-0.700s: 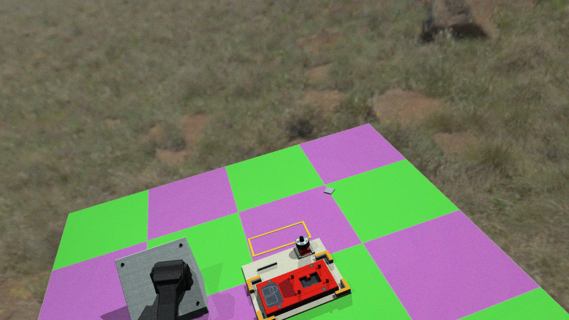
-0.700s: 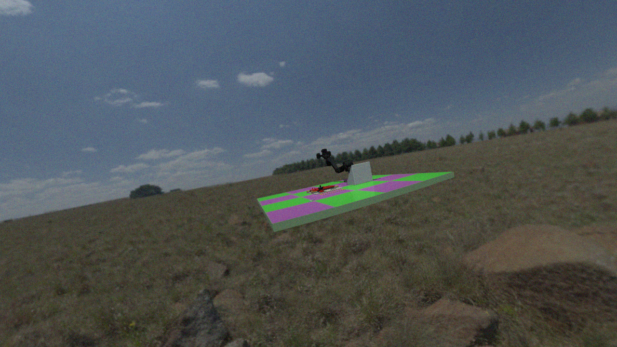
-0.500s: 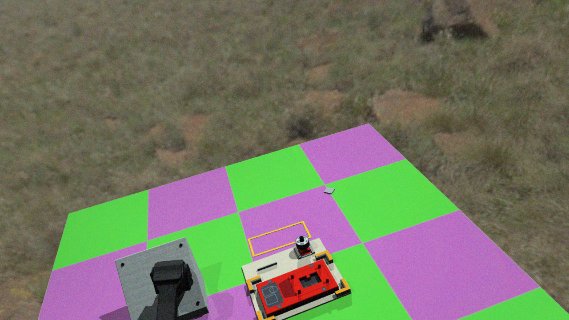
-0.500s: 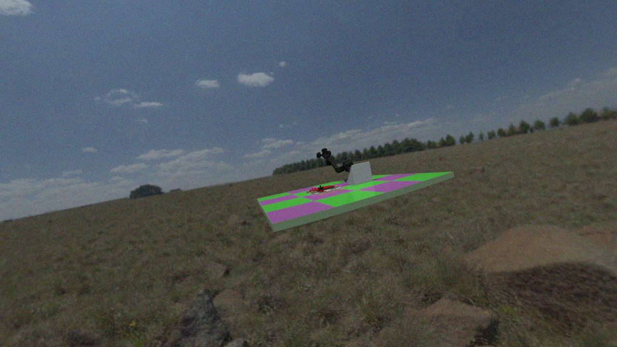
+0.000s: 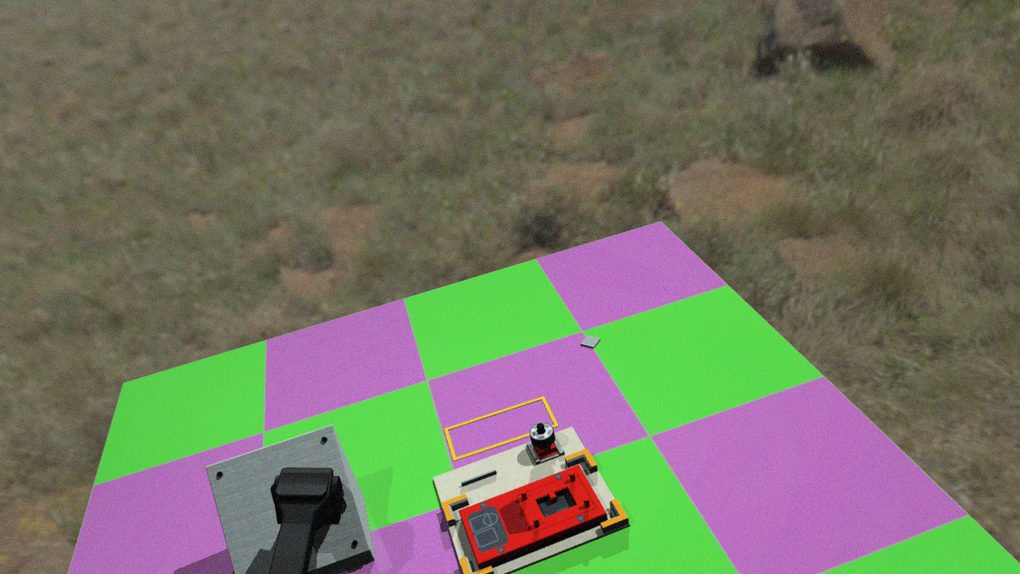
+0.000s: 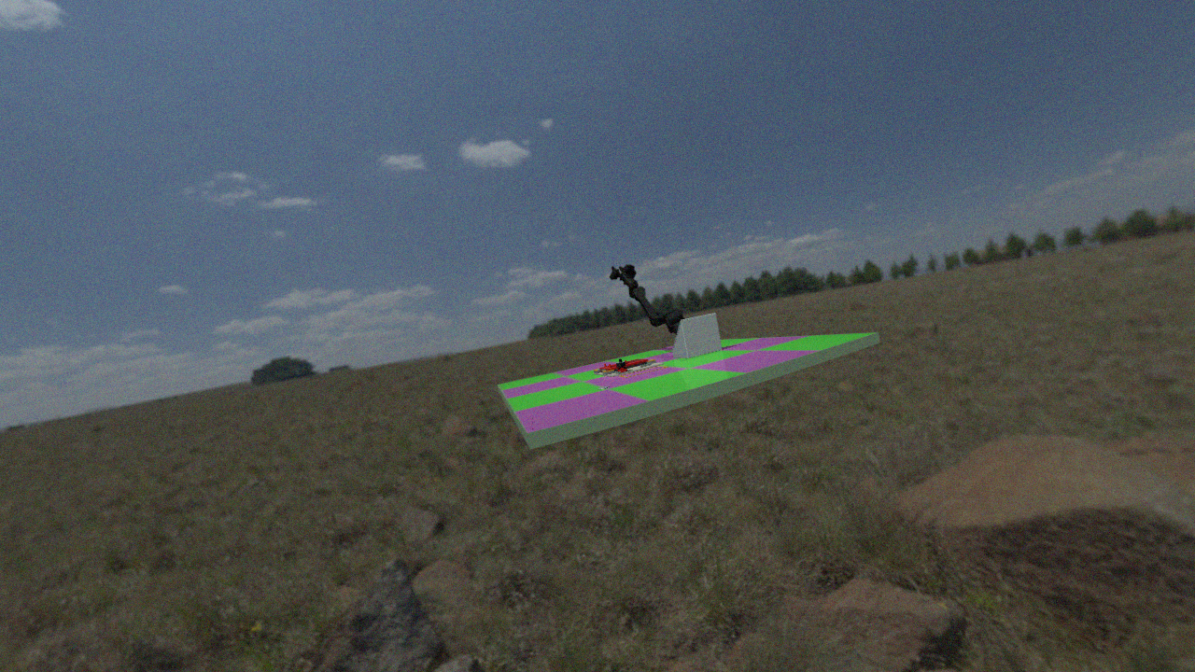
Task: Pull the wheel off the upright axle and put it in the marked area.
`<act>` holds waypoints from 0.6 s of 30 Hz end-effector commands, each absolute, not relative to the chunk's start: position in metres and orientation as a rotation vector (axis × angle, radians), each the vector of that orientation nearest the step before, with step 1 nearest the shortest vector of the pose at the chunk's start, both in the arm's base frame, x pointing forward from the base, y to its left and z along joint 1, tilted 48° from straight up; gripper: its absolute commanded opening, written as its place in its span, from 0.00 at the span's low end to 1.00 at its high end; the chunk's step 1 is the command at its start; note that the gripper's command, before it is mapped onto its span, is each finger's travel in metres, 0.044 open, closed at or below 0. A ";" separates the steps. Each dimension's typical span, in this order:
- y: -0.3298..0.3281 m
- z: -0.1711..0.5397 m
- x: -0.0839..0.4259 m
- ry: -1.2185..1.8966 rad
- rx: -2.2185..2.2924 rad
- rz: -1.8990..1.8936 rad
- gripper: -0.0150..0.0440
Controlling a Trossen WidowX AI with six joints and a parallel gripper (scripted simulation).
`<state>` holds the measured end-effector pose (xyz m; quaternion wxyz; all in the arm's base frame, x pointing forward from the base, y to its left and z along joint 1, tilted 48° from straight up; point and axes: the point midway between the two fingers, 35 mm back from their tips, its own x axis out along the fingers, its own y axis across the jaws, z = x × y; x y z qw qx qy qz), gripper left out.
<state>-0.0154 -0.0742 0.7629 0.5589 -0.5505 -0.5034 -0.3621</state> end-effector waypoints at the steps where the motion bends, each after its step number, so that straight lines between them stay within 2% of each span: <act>1: -0.019 0.759 0.017 -1.182 -1.343 -0.677 0.76; 9: 0.080 0.732 0.091 -1.088 -1.422 -0.350 0.76; 14: 0.118 0.704 0.141 -0.946 -1.435 -0.188 0.76; 18: 0.132 0.690 0.163 -0.881 -1.432 -0.124 0.76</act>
